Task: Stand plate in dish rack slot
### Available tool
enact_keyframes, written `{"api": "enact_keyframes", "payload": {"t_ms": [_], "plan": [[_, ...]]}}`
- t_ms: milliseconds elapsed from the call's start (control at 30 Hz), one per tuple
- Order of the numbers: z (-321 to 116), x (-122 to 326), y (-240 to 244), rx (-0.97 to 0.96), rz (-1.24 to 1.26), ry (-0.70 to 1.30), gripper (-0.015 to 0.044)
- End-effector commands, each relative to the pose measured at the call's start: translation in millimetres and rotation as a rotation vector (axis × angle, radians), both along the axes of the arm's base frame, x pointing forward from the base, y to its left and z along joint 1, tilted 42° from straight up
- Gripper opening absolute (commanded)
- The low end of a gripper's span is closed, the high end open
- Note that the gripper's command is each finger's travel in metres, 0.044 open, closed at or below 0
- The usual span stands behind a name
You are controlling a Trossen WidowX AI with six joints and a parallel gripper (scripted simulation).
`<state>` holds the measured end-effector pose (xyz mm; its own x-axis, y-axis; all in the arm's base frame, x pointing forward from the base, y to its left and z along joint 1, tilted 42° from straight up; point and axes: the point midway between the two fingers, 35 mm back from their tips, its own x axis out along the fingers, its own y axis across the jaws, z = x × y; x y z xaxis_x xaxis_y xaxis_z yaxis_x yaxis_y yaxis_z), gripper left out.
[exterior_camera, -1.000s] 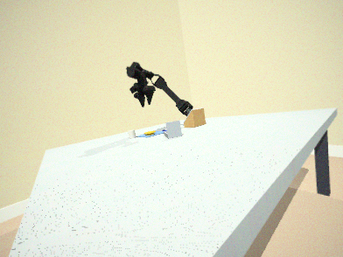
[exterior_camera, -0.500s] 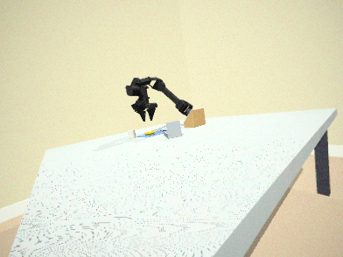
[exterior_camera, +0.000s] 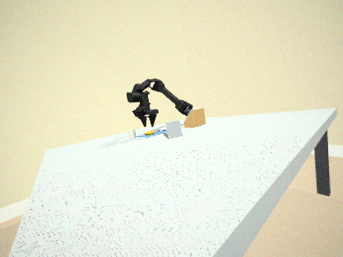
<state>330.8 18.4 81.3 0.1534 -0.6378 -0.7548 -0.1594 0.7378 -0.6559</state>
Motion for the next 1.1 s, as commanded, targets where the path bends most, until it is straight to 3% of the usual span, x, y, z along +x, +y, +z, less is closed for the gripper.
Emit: {"api": "enact_keyframes", "payload": {"t_ms": [0,1067], "plan": [[-6,1,-6,-0.007,-0.001,0.005,0.0400],[-34,5,-35,-0.010,-0.001,0.004,0.0400]]}}
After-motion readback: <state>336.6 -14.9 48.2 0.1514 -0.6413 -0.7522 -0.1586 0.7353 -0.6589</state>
